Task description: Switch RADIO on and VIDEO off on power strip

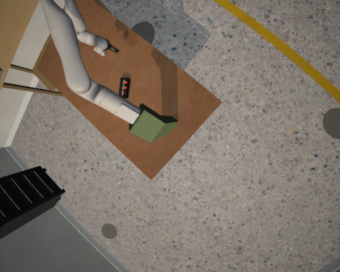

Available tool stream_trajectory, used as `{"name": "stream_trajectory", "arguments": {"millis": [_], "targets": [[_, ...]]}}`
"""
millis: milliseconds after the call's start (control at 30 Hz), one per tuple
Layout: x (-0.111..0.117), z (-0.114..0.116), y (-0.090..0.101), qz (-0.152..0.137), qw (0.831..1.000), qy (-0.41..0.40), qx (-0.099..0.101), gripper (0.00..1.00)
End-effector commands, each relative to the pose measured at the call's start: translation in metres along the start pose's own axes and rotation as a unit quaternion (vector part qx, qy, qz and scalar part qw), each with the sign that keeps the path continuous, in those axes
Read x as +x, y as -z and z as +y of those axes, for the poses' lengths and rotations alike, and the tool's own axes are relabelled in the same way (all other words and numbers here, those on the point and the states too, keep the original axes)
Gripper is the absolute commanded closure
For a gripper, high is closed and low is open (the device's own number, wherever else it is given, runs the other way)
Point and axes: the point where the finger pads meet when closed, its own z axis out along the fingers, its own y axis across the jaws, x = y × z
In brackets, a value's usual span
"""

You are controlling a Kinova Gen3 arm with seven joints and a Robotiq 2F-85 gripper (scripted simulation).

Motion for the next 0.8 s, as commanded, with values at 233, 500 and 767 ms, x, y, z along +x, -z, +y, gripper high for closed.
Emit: {"name": "stream_trajectory", "arguments": {"millis": [233,500,767], "targets": [[0.008,-0.019,0.001,0.008,1.000,-0.005,0.009,0.00],[0.021,-0.033,0.004,0.014,1.000,-0.018,0.015,0.00],[0.033,-0.046,0.007,0.021,0.999,-0.031,0.021,0.00]]}}
